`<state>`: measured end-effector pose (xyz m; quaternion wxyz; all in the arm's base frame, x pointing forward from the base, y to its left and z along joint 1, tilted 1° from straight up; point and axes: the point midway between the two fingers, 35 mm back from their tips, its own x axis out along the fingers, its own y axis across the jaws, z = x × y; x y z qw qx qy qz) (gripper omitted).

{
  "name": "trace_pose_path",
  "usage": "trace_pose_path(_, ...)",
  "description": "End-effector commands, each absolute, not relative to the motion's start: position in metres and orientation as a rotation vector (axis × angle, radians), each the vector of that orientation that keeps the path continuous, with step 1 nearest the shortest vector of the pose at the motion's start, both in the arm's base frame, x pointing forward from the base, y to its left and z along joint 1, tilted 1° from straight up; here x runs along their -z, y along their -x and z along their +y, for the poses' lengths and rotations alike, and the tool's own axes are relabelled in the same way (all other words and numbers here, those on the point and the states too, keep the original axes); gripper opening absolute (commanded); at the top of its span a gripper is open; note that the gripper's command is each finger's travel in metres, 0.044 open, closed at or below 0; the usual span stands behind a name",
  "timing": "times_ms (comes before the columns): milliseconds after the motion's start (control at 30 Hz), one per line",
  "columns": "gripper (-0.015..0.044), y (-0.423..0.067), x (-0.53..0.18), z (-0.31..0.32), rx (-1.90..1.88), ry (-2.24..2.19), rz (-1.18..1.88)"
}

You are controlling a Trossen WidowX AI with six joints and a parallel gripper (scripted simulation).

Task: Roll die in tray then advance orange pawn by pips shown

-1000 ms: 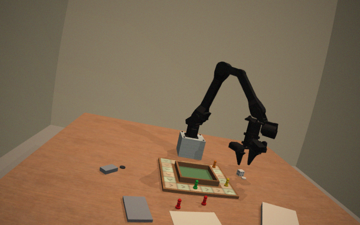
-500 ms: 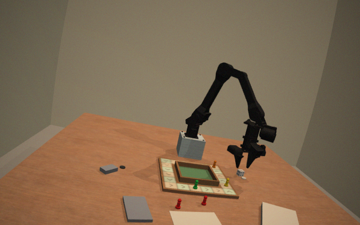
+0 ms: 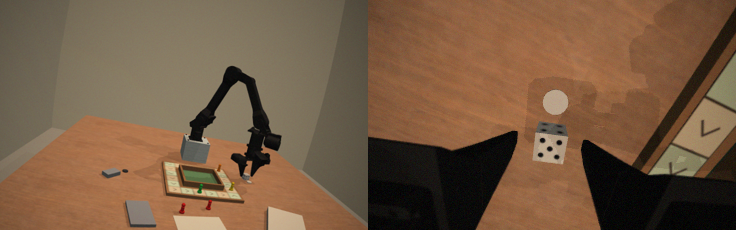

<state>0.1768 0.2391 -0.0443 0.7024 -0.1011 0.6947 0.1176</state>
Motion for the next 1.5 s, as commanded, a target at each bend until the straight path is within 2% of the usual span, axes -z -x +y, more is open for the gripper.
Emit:
trace_pose_path(0, 0.0275, -0.175, 0.050, 0.238, -0.256, 0.221, 1.553)
trace_pose_path(33, 0.0275, -0.175, 0.051, 0.238, -0.256, 0.221, 1.553)
trace_pose_path(233, 0.0118, -0.175, 0.051, 0.238, -0.256, 0.221, 1.553)
trace_pose_path(433, 0.0078, -0.175, 0.051, 0.238, -0.256, 0.221, 1.553)
trace_pose_path(533, 0.0000, -0.175, 0.046, 0.239, -0.256, 0.221, 1.553)
trace_pose_path(1033, 0.0000, -0.171, -0.067, 0.237, -0.256, 0.220, 1.553)
trace_pose_path(1200, 0.0000, -0.172, -0.072, 0.234, -0.253, 0.218, 1.553)
trace_pose_path(1467, 0.0000, -0.202, -0.065, 0.207, -0.218, 0.187, 1.554)
